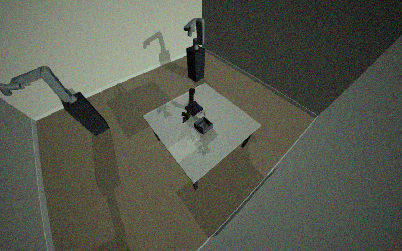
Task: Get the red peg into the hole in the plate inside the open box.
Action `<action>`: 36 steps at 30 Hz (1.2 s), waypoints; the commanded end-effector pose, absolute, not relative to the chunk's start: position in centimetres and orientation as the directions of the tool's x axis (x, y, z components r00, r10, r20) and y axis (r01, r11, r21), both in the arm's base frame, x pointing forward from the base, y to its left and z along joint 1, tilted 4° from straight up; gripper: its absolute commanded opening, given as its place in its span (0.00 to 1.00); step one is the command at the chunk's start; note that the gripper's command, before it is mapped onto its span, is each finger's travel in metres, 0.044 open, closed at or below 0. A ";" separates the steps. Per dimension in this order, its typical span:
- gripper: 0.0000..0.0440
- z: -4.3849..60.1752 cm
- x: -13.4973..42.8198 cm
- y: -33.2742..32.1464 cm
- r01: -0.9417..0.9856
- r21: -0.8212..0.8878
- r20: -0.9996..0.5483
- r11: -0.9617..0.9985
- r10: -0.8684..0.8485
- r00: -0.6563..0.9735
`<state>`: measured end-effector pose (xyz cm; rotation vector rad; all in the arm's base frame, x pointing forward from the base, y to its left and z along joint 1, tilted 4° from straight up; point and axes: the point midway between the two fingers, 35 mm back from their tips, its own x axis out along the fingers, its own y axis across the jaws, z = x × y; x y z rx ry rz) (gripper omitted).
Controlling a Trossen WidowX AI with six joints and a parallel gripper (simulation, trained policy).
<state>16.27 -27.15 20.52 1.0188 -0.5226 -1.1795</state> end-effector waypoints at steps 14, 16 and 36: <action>1.00 24.3 27.4 -18.8 0.701 0.647 -0.339 0.299 -0.711 0.616; 1.00 24.3 28.2 -17.4 0.714 0.618 -0.374 0.330 -0.675 0.636; 1.00 19.7 29.1 -2.6 0.745 0.324 -0.774 0.583 -0.289 0.563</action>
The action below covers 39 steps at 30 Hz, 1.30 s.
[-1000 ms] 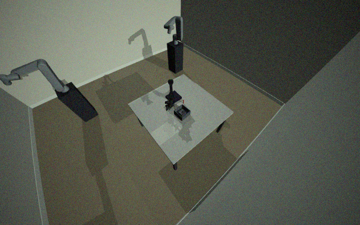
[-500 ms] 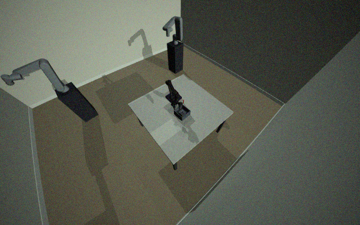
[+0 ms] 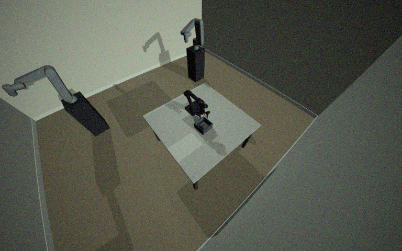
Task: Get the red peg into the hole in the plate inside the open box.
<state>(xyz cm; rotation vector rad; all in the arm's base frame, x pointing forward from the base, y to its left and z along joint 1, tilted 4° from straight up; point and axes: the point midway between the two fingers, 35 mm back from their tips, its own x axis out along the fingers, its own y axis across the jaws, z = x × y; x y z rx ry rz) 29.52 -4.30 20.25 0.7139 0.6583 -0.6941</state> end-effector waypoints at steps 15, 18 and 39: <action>1.00 15.8 22.0 7.0 0.739 0.089 -0.970 0.667 -0.111 0.216; 1.00 15.2 20.7 8.3 0.734 0.045 -0.983 0.677 -0.102 0.154; 1.00 8.7 18.1 11.7 0.675 -0.083 -0.990 0.733 -0.137 0.027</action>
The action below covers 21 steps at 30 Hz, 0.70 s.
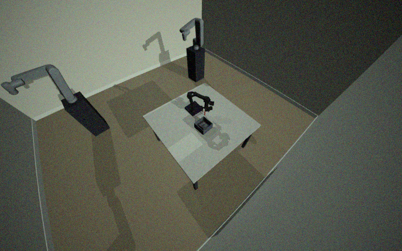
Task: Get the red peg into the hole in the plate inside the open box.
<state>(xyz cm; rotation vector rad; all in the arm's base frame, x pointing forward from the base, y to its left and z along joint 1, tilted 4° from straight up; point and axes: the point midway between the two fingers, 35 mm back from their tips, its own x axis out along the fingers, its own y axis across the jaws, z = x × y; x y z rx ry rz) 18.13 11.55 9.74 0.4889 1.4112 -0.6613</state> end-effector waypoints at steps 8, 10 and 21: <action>1.00 5.0 18.3 11.7 0.668 -0.079 -0.988 0.740 -0.147 0.045; 1.00 4.2 18.4 11.7 0.666 -0.080 -0.988 0.742 -0.149 0.047; 0.46 1.4 17.5 11.0 0.660 -0.139 -0.984 0.738 -0.178 -0.009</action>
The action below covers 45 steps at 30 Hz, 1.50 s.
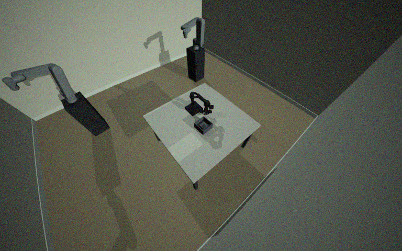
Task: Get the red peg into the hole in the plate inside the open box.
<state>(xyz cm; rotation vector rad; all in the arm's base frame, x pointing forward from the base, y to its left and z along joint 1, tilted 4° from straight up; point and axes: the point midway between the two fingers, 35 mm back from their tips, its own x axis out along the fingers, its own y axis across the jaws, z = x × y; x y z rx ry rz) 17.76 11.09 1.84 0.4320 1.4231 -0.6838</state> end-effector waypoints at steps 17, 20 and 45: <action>0.00 4.7 18.8 9.5 0.650 -0.167 -0.967 0.742 -0.252 0.039; 0.00 6.1 19.2 9.1 0.650 -0.160 -0.963 0.743 -0.264 0.064; 0.00 15.0 25.1 3.3 0.800 -0.026 -0.916 0.599 -0.334 0.221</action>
